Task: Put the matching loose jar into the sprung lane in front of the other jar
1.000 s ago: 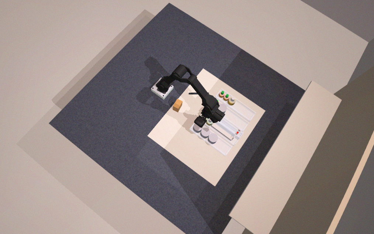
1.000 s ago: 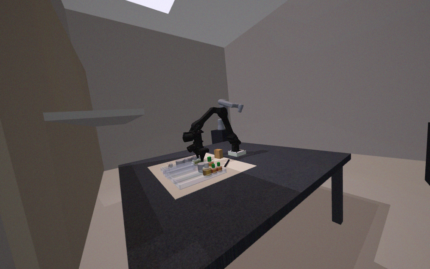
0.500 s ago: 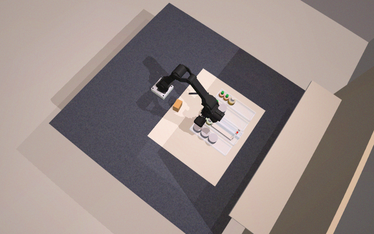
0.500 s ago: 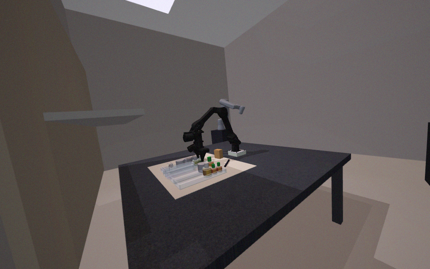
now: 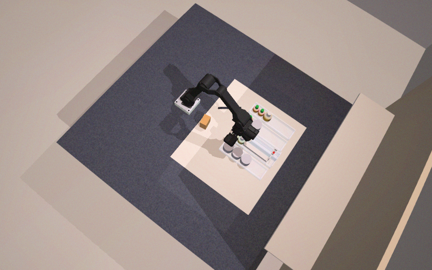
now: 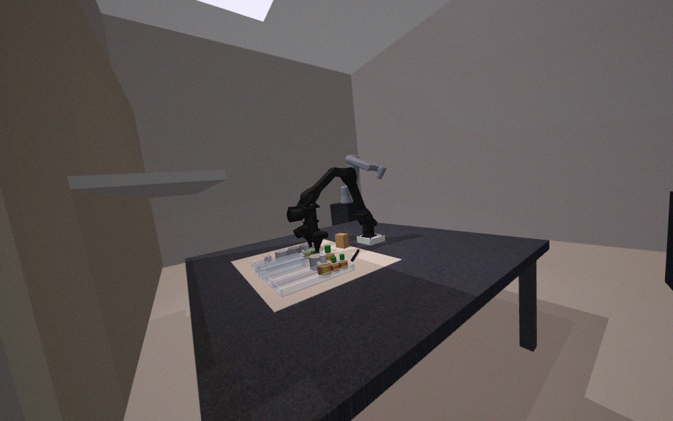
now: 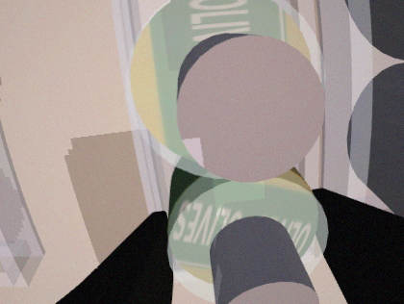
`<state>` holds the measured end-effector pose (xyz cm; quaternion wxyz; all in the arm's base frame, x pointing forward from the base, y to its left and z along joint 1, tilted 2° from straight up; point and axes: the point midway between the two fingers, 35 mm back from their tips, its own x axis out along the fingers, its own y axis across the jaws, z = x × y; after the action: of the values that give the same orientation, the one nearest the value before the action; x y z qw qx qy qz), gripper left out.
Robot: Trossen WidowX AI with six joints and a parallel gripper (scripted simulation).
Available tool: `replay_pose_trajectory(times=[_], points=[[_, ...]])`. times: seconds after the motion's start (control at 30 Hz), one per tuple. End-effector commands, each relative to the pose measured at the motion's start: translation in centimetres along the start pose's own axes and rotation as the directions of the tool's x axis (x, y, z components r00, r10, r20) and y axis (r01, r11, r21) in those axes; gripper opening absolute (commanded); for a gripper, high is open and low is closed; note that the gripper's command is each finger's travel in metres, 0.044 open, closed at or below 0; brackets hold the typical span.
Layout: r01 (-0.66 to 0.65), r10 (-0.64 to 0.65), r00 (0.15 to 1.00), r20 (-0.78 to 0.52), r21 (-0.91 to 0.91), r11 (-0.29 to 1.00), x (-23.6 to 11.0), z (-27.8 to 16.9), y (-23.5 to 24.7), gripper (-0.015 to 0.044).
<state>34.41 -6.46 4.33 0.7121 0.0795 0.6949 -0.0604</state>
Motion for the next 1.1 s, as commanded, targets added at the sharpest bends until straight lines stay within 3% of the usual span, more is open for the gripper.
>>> replay_pose_trajectory(times=[0.0,1.07], points=[[0.001,-0.001,1.0,0.006,-0.003,1.0,0.05,0.07,-0.02,0.0],[0.001,-0.001,1.0,0.006,-0.003,1.0,0.06,-0.46,-0.02,0.0]])
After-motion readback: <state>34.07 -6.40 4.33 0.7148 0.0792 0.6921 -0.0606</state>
